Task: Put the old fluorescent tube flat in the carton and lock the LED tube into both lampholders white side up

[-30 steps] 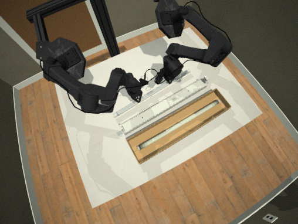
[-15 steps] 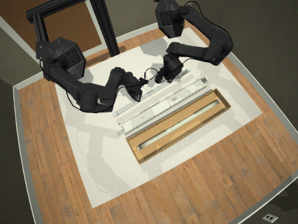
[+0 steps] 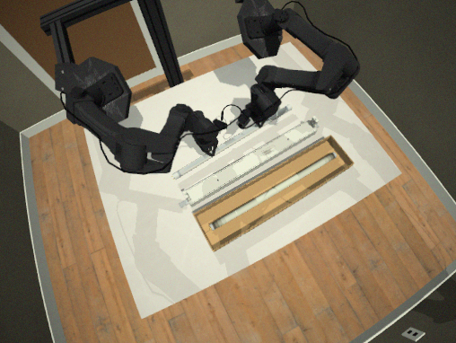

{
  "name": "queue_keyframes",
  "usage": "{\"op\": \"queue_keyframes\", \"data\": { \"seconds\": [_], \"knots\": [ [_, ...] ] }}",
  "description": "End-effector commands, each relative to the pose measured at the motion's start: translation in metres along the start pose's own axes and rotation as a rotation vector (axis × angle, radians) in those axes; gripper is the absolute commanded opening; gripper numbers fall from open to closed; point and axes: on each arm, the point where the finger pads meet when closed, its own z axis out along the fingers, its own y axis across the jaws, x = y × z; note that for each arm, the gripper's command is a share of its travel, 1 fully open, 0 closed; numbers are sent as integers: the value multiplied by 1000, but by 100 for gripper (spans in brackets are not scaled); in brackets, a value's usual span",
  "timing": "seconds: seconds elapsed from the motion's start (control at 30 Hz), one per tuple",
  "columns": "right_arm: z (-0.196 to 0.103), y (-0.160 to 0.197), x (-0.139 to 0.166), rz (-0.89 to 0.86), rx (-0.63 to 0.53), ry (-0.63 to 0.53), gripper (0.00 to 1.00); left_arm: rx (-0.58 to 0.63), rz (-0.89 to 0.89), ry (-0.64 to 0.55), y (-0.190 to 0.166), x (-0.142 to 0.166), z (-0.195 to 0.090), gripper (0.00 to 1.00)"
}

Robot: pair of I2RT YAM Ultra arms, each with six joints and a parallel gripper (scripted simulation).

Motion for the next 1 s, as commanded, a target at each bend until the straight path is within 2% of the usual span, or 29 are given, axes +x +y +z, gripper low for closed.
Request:
{"op": "queue_keyframes", "data": {
  "seconds": [0.0,0.17,0.2,0.5,0.63,0.8,0.97],
  "knots": [
    [-8,-15,-14,10,0,-35,11,11,-3,-45,6,-13,-4,11],
    [-8,-19,-13,18,5,-36,11,-2,-17,-47,13,-14,-4,11],
    [-7,-10,-11,3,-34,-32,11,41,-5,-43,4,-12,-3,11],
    [-8,-11,-12,0,-112,-37,11,122,-4,-36,3,-9,-3,11],
    [-5,-6,-13,0,-110,-33,11,98,-15,-45,10,-13,-3,11],
    [-1,3,-13,-9,-121,-30,11,115,2,-43,0,-13,-2,11],
    [-7,-23,-12,28,-95,-43,11,102,-19,-49,12,-14,-4,11]
  ]
}}
